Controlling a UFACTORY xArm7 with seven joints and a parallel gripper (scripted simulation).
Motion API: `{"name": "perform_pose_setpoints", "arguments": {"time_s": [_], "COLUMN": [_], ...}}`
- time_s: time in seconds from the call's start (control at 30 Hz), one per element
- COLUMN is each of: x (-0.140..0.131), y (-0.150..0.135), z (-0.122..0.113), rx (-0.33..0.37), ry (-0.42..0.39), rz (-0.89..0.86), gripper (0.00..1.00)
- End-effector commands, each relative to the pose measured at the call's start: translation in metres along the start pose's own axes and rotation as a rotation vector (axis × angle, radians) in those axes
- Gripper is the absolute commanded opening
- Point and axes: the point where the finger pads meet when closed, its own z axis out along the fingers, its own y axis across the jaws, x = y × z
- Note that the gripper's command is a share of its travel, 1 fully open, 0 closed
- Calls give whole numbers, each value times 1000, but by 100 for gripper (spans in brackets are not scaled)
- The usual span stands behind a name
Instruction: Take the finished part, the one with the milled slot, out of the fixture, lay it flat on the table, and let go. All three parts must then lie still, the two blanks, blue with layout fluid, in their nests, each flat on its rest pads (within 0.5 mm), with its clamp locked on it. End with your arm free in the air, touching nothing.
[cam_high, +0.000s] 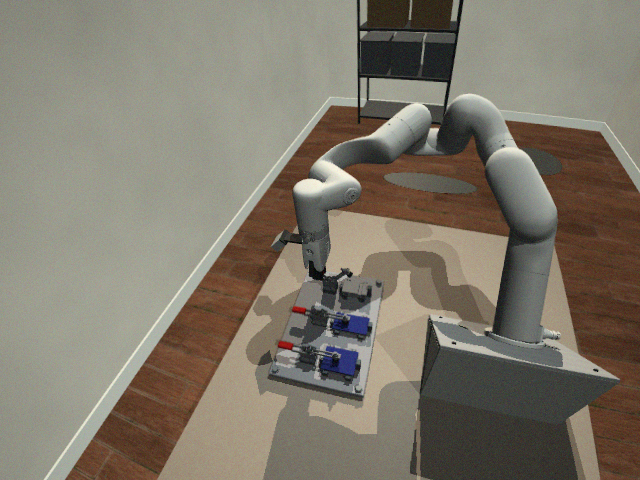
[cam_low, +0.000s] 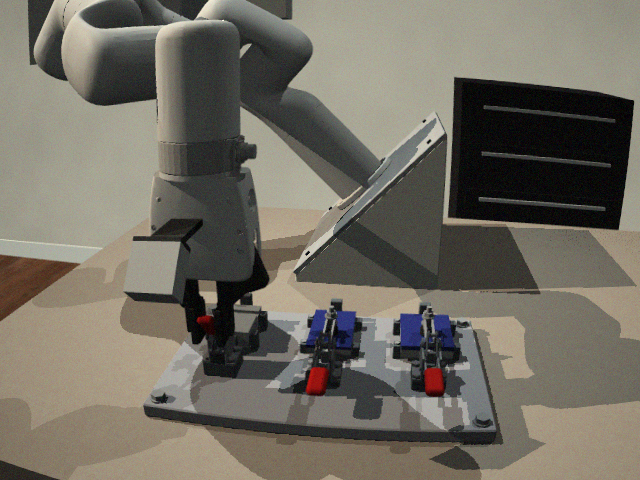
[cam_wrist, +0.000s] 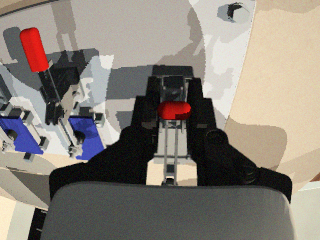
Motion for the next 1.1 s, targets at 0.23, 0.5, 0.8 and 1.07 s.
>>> {"name": "perform_pose_setpoints", "arguments": {"time_s": [0.23,0.5,0.8,1.07], "x": [-6,-10,-15,-17], "y": [-1,-1,-1,-1], "z": [-4,-5,-5,-5], "rx": [1,1,1,1], "ry": [4,4,4,4], "rz": [-1,-1,-1,-1], "gripper": [0,0,0,0]}}
